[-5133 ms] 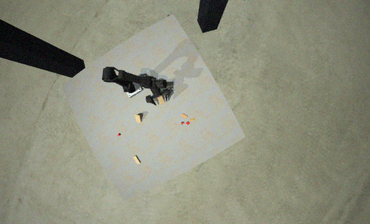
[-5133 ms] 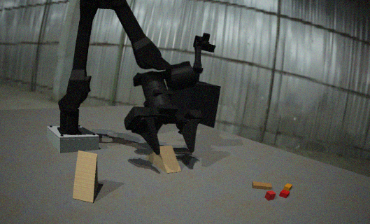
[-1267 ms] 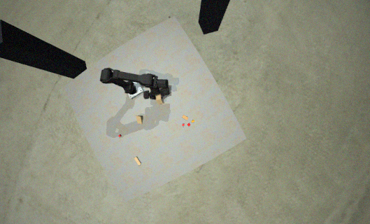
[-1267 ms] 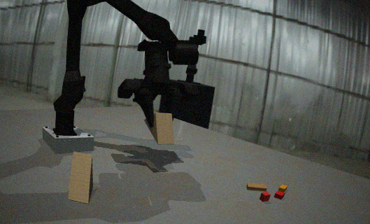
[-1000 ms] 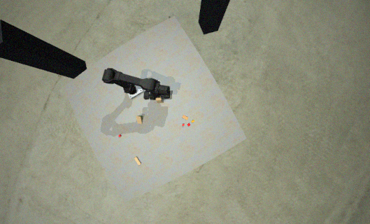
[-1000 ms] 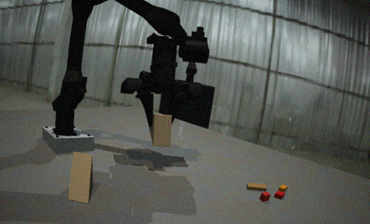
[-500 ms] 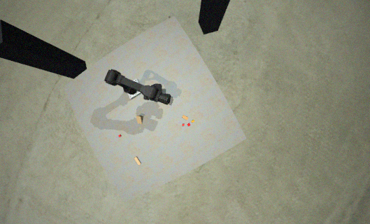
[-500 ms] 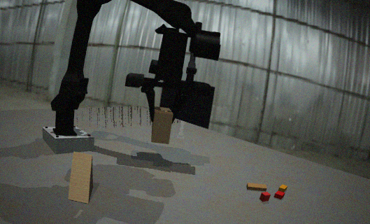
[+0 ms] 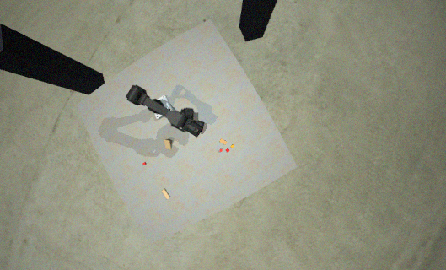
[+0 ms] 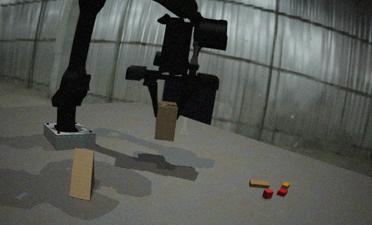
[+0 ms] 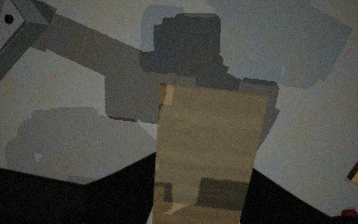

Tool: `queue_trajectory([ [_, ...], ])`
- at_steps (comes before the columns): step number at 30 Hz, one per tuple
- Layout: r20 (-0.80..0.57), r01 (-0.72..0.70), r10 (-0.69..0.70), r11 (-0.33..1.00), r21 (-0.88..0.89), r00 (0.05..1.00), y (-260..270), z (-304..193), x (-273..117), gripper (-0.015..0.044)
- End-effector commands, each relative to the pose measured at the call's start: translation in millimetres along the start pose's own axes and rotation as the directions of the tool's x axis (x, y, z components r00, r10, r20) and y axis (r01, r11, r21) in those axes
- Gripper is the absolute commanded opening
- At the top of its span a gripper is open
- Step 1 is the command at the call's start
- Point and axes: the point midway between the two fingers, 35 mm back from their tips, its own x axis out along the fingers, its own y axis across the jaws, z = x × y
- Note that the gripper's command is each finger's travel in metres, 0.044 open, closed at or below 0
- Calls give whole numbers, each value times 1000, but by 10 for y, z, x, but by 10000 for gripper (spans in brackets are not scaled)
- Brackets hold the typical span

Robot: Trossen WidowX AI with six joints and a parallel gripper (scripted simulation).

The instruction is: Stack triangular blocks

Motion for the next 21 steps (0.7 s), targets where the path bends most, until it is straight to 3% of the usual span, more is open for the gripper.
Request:
queue_trajectory([
  [1, -2, 11, -11, 1000, 8, 1000, 2, -155, -58, 0],
  [21, -22, 7, -7, 1000, 13, 1000, 202, -987, -223, 0],
])
